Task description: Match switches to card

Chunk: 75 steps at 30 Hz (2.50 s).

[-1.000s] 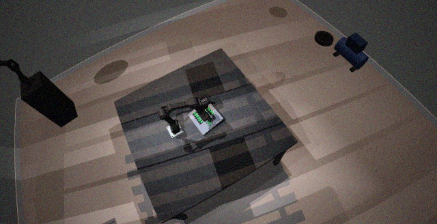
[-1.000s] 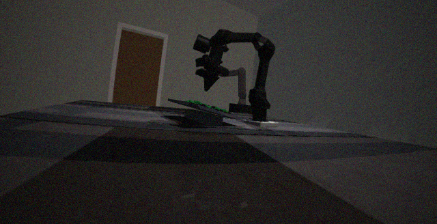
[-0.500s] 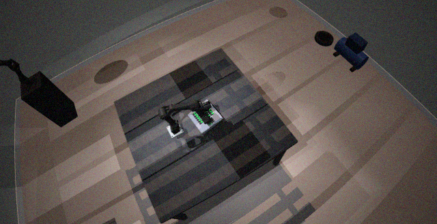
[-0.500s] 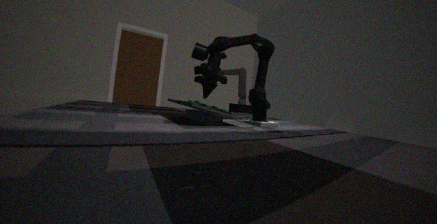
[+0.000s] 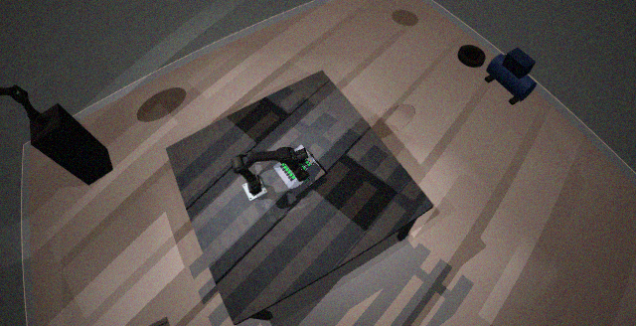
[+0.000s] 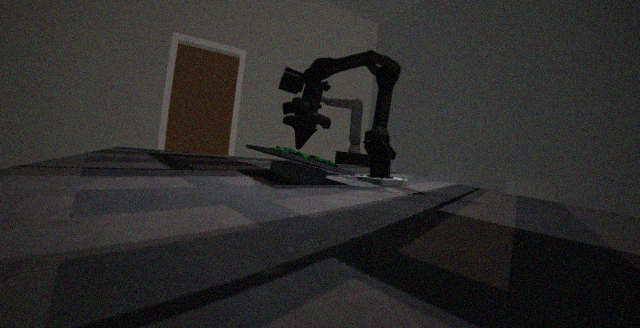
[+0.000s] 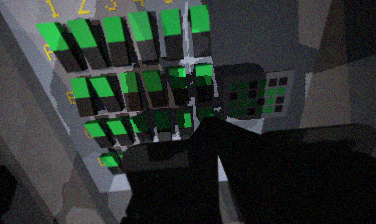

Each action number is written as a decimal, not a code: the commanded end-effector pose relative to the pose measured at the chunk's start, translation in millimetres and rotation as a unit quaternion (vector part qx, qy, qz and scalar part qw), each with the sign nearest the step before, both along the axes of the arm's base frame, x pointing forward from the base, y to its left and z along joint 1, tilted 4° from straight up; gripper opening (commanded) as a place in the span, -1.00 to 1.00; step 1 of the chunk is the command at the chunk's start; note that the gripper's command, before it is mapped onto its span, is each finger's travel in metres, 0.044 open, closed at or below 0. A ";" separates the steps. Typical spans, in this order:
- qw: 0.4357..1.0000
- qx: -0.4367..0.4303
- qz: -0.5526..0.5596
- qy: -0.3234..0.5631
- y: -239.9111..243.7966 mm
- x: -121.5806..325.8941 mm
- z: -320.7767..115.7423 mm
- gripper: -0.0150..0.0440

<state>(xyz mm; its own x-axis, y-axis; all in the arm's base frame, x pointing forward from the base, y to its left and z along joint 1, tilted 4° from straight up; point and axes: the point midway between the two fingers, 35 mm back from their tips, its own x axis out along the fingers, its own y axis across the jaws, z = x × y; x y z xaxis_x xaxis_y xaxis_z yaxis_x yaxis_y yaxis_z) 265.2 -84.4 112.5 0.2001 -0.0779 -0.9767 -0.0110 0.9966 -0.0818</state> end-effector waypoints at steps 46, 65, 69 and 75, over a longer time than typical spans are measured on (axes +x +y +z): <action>1.000 0.001 0.002 0.006 -0.7 1.1 -12.6 -0.49; 1.000 0.001 0.002 0.006 -0.9 1.6 -15.1 -0.49; 1.000 0.001 0.002 0.006 -0.9 1.8 -15.6 -0.49; 1.000 0.001 0.002 0.006 -1.0 1.9 -16.4 -0.49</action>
